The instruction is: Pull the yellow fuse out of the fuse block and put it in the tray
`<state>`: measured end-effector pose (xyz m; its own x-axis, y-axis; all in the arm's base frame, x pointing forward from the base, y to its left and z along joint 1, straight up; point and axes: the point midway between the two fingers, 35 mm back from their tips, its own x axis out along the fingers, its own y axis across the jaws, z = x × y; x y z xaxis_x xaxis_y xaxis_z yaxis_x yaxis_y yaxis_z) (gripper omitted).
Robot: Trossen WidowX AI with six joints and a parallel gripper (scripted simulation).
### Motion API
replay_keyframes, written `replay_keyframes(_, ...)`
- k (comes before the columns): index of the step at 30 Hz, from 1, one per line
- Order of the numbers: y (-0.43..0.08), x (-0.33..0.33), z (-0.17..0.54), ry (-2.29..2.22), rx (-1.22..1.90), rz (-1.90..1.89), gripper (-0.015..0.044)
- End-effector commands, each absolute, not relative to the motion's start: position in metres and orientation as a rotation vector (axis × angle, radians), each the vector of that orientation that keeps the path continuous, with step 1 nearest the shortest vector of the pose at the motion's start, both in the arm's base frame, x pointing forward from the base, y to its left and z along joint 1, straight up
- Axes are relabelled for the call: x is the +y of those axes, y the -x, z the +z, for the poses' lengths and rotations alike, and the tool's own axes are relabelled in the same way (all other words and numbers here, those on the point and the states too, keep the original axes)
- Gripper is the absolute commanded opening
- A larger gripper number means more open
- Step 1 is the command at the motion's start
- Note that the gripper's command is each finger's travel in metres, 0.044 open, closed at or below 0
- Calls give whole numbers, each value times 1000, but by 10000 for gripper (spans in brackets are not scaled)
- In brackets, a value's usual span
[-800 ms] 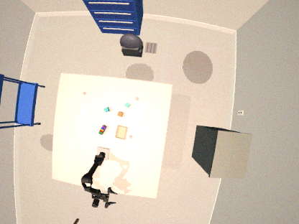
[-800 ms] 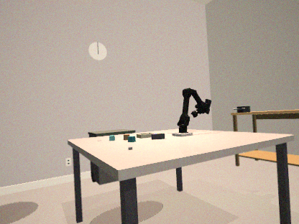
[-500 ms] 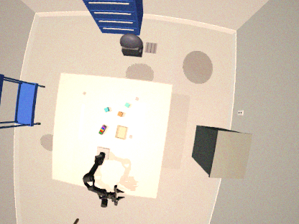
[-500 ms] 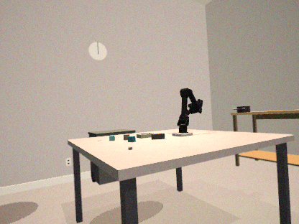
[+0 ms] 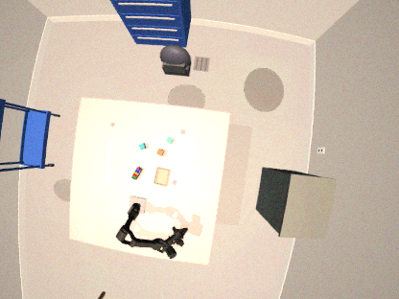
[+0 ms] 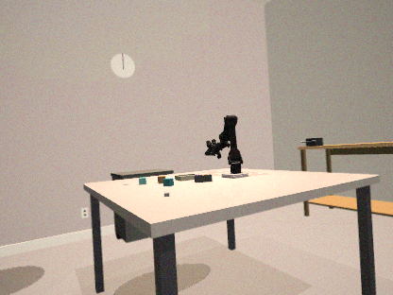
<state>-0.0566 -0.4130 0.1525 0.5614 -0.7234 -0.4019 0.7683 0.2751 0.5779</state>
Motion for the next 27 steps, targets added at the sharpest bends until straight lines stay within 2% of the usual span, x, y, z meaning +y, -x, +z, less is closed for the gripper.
replay_keyframes(1,-10,-413,143,-1017,104,-932,60)
replay_keyframes(8,-132,-379,125,-1363,262,-841,60)
replay_keyframes(15,-229,-309,109,-1619,484,-850,60)
replay_keyframes(21,-283,-226,98,-1698,710,-904,60)
replay_keyframes(27,-305,-149,92,-1704,884,-1004,60)
